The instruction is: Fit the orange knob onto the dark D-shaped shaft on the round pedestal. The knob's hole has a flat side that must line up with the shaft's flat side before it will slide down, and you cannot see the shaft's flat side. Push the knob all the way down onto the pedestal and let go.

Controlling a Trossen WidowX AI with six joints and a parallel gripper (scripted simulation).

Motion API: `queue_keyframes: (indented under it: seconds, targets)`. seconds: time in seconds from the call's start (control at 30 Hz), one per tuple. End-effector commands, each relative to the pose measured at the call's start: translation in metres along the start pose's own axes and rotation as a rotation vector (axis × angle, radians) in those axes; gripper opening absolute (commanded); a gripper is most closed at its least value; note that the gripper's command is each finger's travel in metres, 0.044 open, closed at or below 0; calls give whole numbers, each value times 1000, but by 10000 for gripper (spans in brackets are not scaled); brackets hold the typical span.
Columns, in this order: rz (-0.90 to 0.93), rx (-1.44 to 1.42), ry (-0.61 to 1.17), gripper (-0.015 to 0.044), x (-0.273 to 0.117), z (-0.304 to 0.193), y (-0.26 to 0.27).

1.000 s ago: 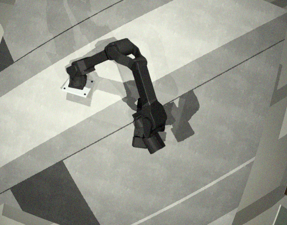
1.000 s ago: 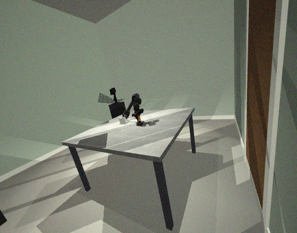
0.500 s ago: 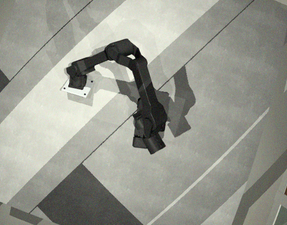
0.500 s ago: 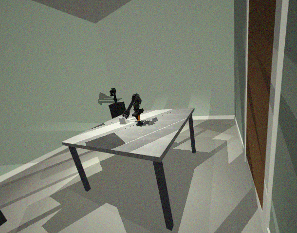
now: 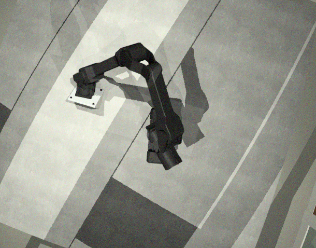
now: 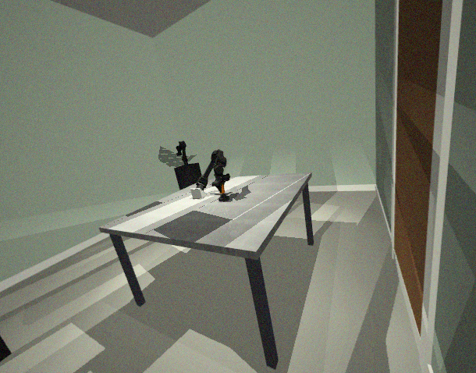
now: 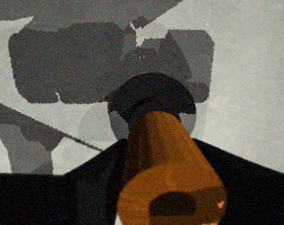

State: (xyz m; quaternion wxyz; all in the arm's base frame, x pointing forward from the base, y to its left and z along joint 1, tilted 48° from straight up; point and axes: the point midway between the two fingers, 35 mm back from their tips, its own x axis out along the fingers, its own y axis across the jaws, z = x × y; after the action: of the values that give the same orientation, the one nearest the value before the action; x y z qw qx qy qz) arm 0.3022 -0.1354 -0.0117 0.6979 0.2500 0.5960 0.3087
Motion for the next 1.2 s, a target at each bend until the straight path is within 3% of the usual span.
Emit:
queue_keyframes:
  seconds: [0.0, 1.17]
  targets:
    - [-3, -6, -6, 0, 1, 1, 0]
    - [-3, -59, -6, 0, 0, 1, 0]
